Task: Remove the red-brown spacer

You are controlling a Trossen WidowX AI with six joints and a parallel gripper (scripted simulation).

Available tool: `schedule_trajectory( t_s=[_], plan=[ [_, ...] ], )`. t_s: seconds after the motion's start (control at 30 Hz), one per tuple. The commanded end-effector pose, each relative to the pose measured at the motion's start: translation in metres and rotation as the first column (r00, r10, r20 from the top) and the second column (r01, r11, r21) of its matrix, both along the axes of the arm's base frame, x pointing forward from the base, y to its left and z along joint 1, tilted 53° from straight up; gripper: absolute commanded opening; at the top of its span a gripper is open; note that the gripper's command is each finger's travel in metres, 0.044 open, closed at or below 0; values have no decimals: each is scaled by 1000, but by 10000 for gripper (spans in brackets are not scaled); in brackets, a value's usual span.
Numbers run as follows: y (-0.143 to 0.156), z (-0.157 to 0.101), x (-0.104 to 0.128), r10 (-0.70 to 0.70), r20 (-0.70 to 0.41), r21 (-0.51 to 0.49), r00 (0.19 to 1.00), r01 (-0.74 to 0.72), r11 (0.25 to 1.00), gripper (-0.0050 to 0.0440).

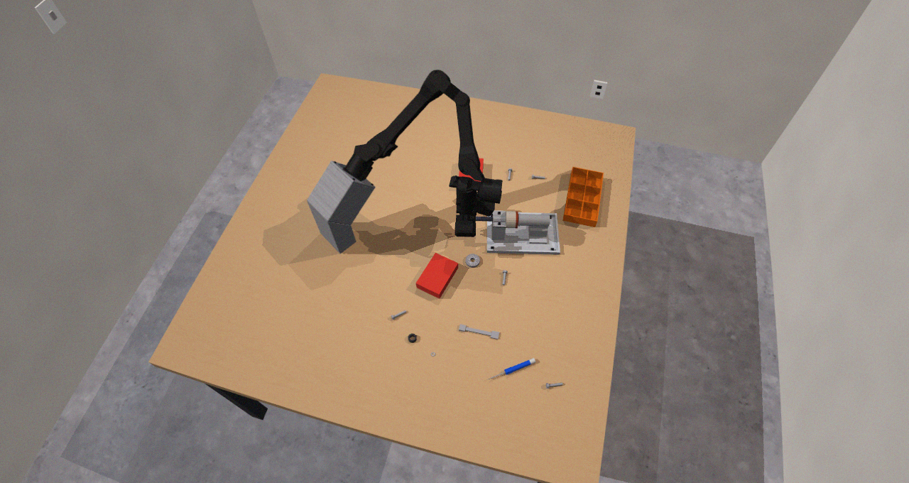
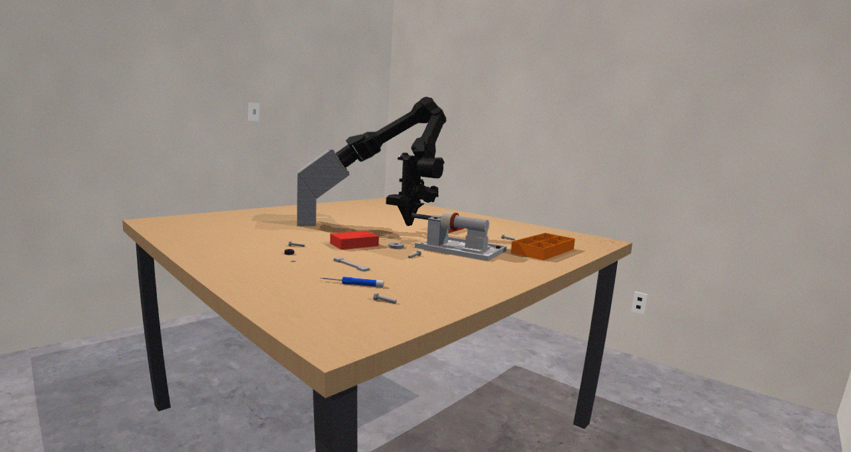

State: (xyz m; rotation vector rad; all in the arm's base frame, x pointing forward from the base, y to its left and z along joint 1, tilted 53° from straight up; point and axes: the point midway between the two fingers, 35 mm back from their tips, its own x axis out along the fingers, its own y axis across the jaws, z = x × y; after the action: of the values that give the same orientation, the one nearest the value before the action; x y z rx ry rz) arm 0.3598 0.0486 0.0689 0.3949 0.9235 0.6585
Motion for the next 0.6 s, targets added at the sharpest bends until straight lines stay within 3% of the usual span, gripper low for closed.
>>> schedule_trajectory(
  t_s=[0.0, 0.57],
  plan=[
    [0, -1, -2, 3, -1, 0, 1000, -3, 1000, 0],
    [0, -2, -3, 3, -1, 0, 1000, -3, 1000, 0]
  ],
)
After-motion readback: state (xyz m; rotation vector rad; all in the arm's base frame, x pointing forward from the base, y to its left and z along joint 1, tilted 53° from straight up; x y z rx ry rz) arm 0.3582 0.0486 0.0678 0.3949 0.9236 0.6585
